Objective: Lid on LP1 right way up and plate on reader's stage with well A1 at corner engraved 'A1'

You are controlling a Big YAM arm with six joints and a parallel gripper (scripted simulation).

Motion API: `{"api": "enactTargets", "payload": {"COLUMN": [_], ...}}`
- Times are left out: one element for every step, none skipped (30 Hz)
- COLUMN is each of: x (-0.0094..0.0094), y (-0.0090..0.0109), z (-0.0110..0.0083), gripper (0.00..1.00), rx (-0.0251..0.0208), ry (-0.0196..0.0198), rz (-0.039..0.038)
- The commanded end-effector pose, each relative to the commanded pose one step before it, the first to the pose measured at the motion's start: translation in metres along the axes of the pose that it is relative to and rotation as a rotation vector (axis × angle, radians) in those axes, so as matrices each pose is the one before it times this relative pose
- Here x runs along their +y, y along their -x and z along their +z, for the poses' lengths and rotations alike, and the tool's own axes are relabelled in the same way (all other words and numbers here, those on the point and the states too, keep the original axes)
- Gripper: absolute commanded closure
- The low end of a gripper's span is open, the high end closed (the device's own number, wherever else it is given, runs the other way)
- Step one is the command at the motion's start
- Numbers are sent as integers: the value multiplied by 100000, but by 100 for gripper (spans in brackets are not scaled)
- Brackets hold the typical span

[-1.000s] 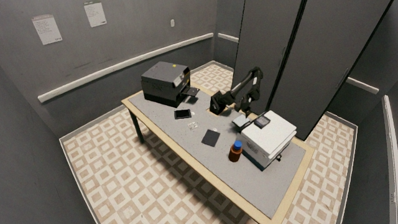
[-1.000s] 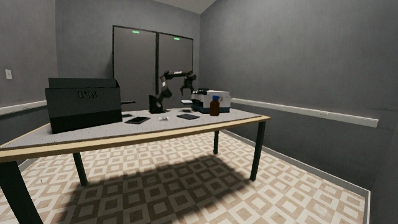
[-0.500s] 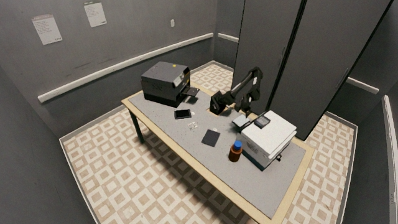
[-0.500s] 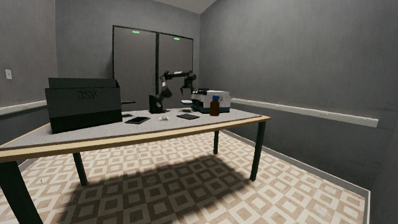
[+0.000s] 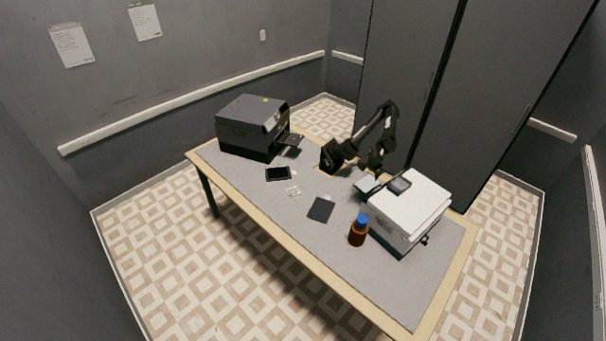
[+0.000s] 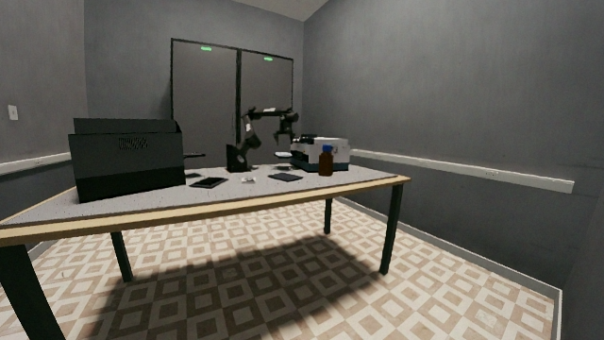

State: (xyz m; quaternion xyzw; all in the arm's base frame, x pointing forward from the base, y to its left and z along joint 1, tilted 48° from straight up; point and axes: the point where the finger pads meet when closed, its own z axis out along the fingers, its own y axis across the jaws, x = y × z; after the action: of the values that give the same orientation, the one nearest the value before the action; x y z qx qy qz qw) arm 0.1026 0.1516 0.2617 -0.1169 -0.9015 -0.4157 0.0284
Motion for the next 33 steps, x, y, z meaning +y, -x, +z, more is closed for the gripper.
{"api": "enactTargets", "payload": {"x": [517,0,-192,-203,-198,-191,-183,-152,-134,170,224,233,158,148,213,267,207,0,0,138,107,95,-4,-2,24,-154,-159,-250,-196,-139,-159,-206,-194], "y": [-187,0,92,61,43,42,42,0,-14,-63,-86,-78,-27,25,-22,-66,-29,0,0,83,-34,21,-49,-23,-31,-13,25,65,16,-22,-59,-4,-3], "z": [-190,0,111,126,127,121,115,68,48,-152,-144,-79,-83,-76,-78,-79,-79,0,0,-118,8,-97,115,6,7,223,112,136,226,112,82,81,84], "gripper": [0,0,0,0,0,0,0,0,0,0,0,0,0,0,0,0,0,0,0,0,0,0,0,0,0,0,0,0,0,0,0,0,0], "rx": [-781,0,483,386,424,416,407,201,121,-152,-511,-394,-607,-428,-150,103,-101,0,0,-561,-259,-437,96,69,262,231,138,352,-16,320,470,168,170], "ry": [739,0,-122,-362,-352,-339,-327,-169,-107,182,392,453,127,-4,382,700,371,0,0,214,-93,-91,128,54,254,-167,-216,-562,-440,-92,46,-252,-221], "rz": [-725,0,896,713,694,720,707,434,328,-536,-763,-842,-762,-553,-578,-596,-503,0,0,-810,-485,-316,29,64,244,415,371,1271,263,309,779,367,332]}}
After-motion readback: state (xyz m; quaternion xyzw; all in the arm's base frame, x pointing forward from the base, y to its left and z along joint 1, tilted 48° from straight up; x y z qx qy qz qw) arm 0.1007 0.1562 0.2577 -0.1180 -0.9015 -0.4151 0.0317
